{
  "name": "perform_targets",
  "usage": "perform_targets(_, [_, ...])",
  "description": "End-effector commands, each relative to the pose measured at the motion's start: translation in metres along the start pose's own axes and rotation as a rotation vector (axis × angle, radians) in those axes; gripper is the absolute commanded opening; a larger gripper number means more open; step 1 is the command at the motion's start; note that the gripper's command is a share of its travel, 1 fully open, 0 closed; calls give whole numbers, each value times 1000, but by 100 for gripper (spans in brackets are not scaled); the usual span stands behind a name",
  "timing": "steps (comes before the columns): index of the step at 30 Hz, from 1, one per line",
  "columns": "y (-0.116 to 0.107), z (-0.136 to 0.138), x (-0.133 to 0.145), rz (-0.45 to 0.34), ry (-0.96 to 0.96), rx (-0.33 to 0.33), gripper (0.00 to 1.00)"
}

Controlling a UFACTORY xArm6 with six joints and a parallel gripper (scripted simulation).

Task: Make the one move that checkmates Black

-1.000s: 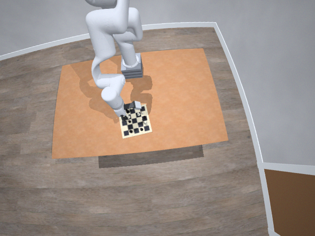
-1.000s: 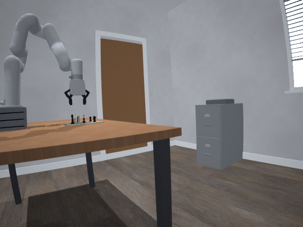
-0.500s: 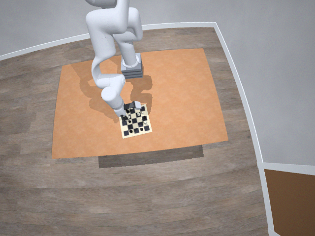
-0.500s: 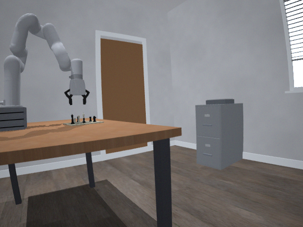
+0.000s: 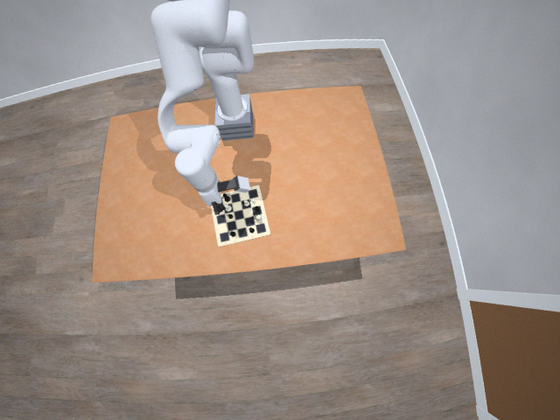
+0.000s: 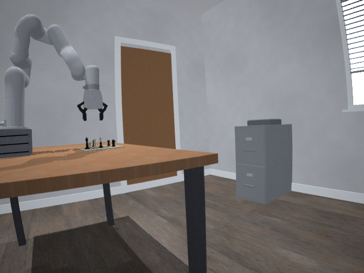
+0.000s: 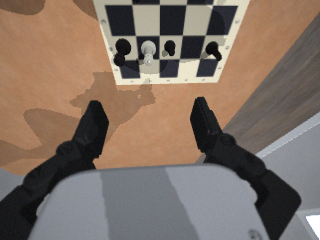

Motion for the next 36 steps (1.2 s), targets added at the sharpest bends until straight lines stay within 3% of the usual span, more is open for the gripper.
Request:
perform_targets(1, [-19, 1, 0, -1, 0, 3, 100])
perform_targets(11, [-35, 1, 0, -1, 0, 3, 100])
perform_targets(36, [-35, 1, 0, -1, 0, 3, 100])
Point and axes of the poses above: the point where the finger pads meet when closed, its own y axis out along the fingers, its own z axis across the jaws, x = y × z, the point moved 10 cm from there along -y, back along the fingers
